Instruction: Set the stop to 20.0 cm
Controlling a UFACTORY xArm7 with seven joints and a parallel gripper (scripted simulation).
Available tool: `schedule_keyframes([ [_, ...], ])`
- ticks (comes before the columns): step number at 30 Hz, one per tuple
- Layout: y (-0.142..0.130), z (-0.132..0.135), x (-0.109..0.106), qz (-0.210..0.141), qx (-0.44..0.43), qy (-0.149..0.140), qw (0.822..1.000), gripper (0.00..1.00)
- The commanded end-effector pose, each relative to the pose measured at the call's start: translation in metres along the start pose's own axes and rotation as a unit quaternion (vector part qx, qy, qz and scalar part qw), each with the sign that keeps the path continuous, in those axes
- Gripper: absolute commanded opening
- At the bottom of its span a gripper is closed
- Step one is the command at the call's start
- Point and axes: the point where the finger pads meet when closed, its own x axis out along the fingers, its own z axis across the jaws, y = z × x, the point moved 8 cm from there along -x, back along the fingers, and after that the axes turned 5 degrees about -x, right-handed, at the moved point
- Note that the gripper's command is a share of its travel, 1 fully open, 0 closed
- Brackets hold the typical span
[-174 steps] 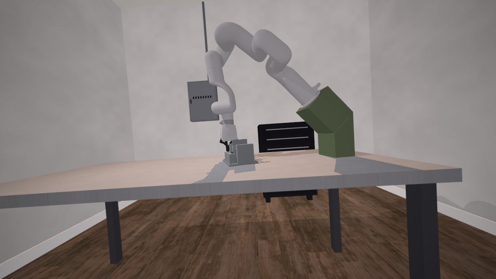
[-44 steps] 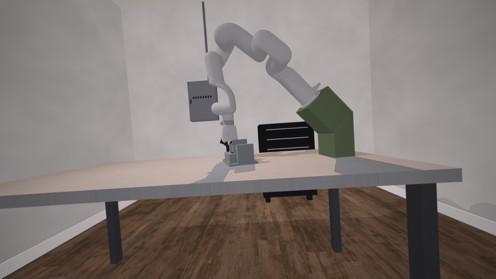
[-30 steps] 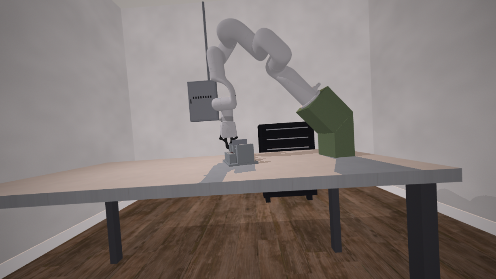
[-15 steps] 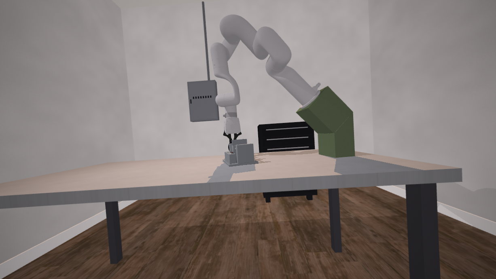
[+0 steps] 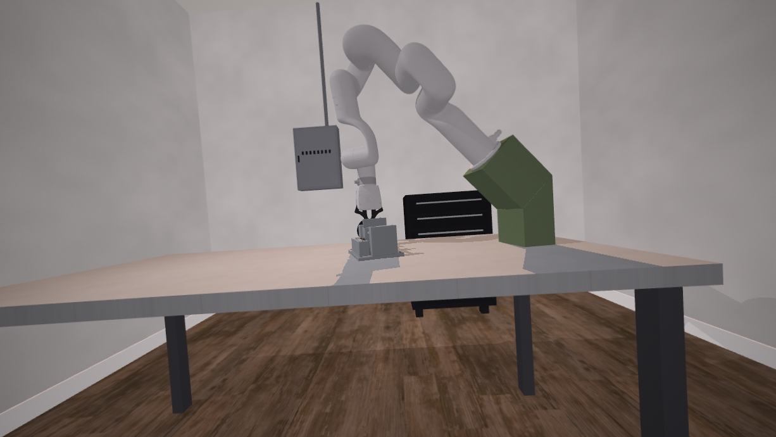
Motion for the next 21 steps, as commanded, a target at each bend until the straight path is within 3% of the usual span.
schedule_keyframes([
  [1,0.000,0.006,0.004,0.002,0.001,0.001,1.000,0.06],
  [10,0.000,0.014,0.015,0.002,0.001,0.001,1.000,0.06],
  [21,0.000,0.011,0.044,0.002,0.001,0.001,1.000,0.06],
])
